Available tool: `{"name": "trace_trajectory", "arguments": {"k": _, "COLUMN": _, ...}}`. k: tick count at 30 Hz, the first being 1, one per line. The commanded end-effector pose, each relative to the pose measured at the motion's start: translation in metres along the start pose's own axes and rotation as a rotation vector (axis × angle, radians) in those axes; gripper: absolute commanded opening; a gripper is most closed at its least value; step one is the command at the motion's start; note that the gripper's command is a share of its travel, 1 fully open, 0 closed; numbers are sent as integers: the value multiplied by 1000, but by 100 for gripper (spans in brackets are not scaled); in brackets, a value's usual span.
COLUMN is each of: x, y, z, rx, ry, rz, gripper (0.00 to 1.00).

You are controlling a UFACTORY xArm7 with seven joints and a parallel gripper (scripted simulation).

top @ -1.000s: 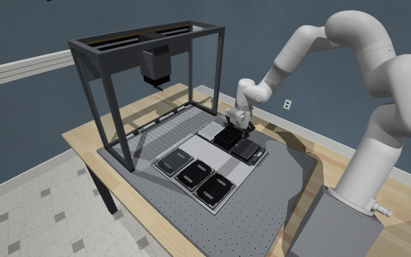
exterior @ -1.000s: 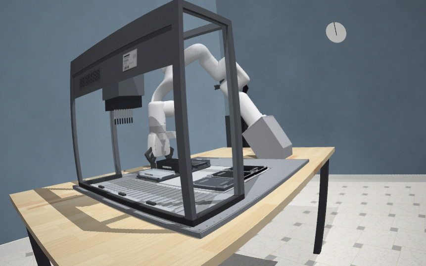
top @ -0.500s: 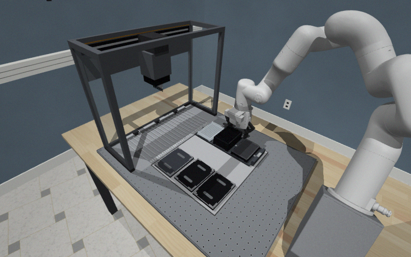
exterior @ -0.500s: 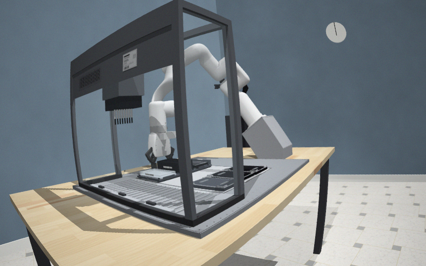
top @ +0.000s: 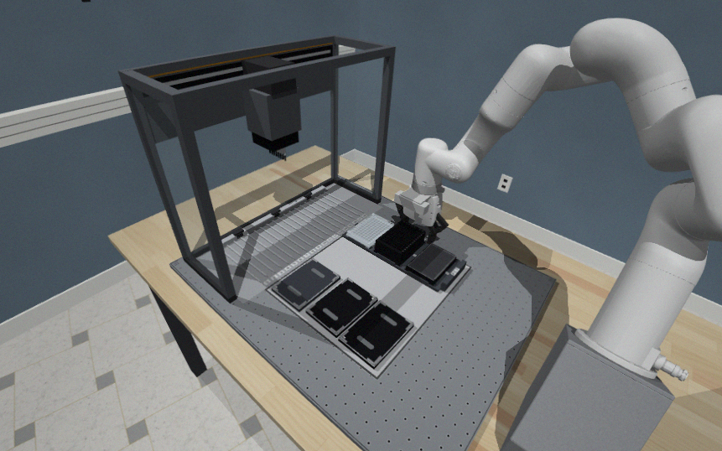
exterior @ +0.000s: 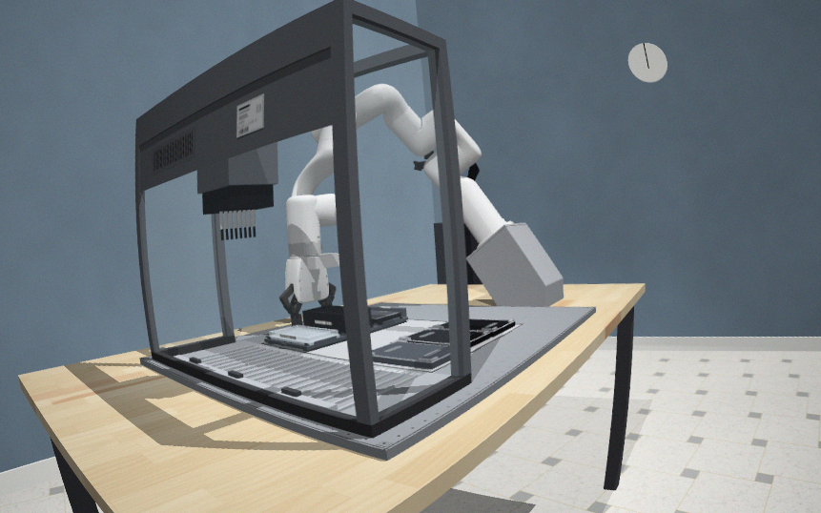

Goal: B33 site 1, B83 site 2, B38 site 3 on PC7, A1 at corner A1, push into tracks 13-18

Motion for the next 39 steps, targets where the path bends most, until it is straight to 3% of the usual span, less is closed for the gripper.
{"name": "trace_trajectory", "arguments": {"k": 1, "x": -2, "y": 1, "z": 2, "rx": -4, "ry": -1, "rz": 0, "gripper": 100}}
{"name": "trace_trajectory", "arguments": {"k": 39, "x": -24, "y": 1, "z": 4, "rx": -4, "ry": -1, "rz": 0, "gripper": 100}}
Point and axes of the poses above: the point where the finger pads meet when closed, its own y axis back along the fingers, its own z axis across the jaws, x = y × z, the point moved 2 cm from there along y, back along the fingers, and after that the axes turned 6 degrees about -y, right-handed, at the moved point
